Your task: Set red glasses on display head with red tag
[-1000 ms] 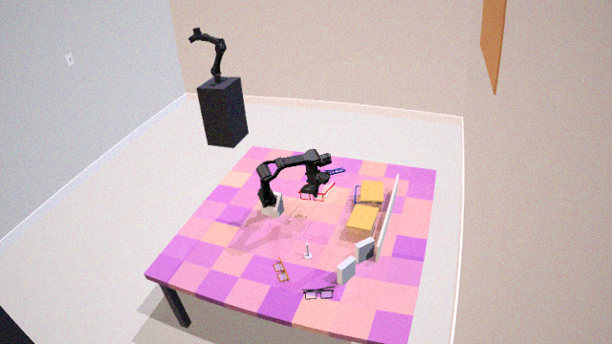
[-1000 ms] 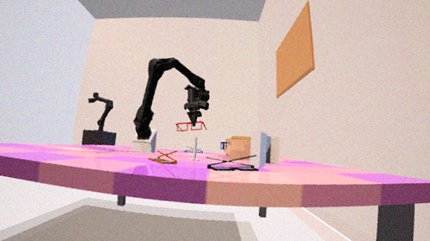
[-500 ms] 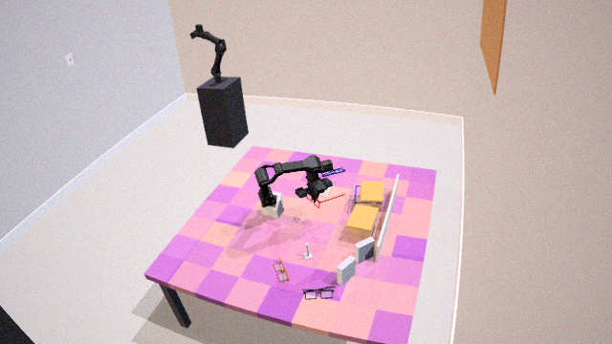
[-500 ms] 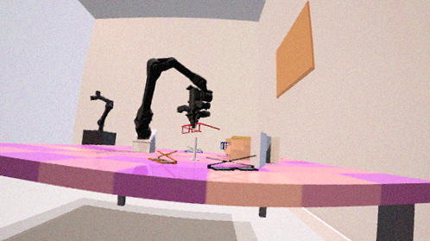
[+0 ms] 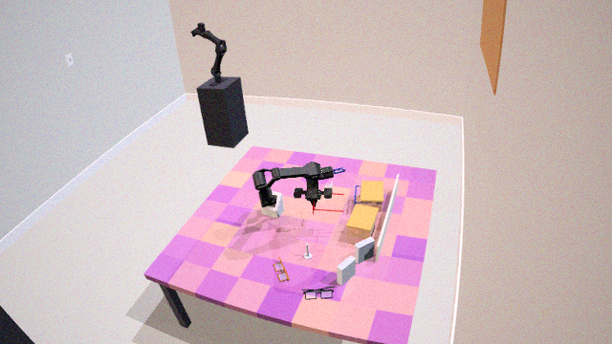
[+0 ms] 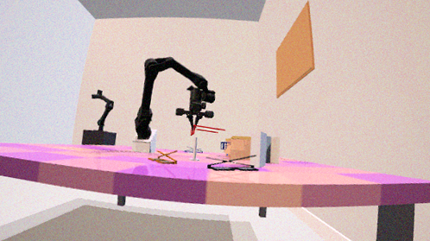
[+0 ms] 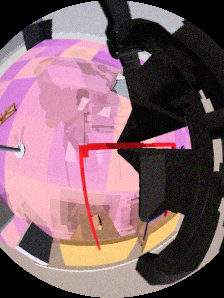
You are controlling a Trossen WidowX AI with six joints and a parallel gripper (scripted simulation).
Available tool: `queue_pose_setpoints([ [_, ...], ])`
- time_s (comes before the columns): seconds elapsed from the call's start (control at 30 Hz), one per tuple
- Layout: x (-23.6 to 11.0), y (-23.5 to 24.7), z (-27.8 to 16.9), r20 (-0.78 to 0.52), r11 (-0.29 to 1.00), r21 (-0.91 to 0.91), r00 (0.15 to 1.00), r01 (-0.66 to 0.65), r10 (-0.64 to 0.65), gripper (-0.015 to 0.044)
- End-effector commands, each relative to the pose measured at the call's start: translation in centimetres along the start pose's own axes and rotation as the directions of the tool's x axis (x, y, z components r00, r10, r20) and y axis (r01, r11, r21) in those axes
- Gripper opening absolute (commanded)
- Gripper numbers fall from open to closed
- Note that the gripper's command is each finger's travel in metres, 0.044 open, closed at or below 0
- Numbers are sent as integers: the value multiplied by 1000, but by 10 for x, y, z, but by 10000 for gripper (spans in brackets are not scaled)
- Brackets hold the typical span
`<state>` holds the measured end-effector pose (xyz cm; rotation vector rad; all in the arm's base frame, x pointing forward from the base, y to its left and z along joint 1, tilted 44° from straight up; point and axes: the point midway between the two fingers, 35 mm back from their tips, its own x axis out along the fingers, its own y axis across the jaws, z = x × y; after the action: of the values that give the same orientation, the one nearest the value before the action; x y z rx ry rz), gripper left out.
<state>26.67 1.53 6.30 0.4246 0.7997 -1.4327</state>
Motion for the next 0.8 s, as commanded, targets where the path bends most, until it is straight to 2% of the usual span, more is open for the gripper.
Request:
queue_pose_setpoints([
  [0.0,2,-2,6,-20,987,159,1000,8,-5,0],
  [0.17,6,-1,7,-25,973,229,1000,-8,14,0],
  [0.47,17,-2,5,-3,958,262,993,-116,121,0],
  [0.77,27,-3,4,0,963,263,998,-59,61,0],
])
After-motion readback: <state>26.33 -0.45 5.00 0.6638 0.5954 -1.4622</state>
